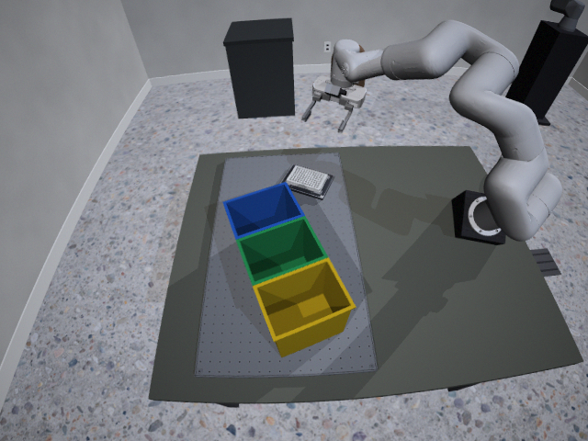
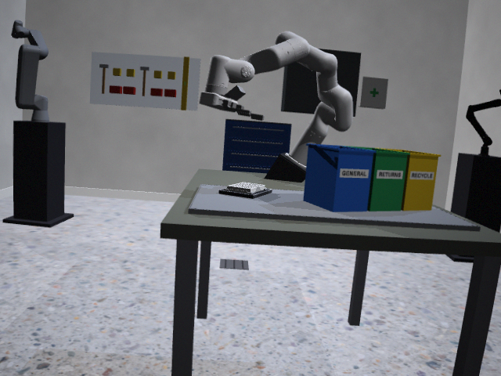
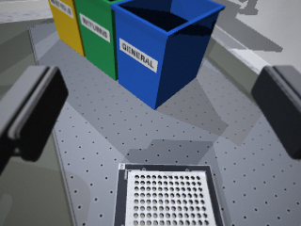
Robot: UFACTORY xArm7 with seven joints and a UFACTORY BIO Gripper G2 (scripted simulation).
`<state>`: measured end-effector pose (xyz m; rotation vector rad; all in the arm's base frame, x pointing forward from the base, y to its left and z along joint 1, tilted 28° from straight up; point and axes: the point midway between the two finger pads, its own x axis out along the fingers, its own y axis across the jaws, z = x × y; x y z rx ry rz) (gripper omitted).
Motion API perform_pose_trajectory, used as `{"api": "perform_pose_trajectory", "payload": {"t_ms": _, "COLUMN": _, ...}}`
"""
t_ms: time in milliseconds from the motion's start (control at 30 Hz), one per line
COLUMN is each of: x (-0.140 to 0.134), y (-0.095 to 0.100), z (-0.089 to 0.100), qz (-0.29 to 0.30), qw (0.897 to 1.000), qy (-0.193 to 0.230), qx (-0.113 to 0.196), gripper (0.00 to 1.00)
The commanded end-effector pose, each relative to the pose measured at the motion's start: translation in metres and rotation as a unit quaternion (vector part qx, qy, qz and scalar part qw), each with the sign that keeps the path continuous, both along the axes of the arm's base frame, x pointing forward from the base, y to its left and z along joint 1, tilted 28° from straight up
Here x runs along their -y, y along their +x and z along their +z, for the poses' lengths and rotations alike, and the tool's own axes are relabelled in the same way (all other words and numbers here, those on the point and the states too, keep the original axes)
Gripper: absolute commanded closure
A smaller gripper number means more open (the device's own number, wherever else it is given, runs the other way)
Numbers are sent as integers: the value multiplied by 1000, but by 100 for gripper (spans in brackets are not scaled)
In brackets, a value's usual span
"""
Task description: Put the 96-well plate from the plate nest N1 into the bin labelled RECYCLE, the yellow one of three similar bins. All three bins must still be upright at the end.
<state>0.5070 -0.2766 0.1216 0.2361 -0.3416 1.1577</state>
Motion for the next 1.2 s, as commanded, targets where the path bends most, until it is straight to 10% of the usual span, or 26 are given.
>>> {"api": "perform_pose_trajectory", "payload": {"t_ms": 0, "x": -10, "y": 12, "z": 14, "qz": -13, "qw": 1000, "qy": -3, "qx": -6, "gripper": 63}}
{"api": "perform_pose_trajectory", "payload": {"t_ms": 1167, "x": -87, "y": 57, "z": 88, "qz": -182, "qw": 979, "qy": 6, "qx": -89, "gripper": 63}}
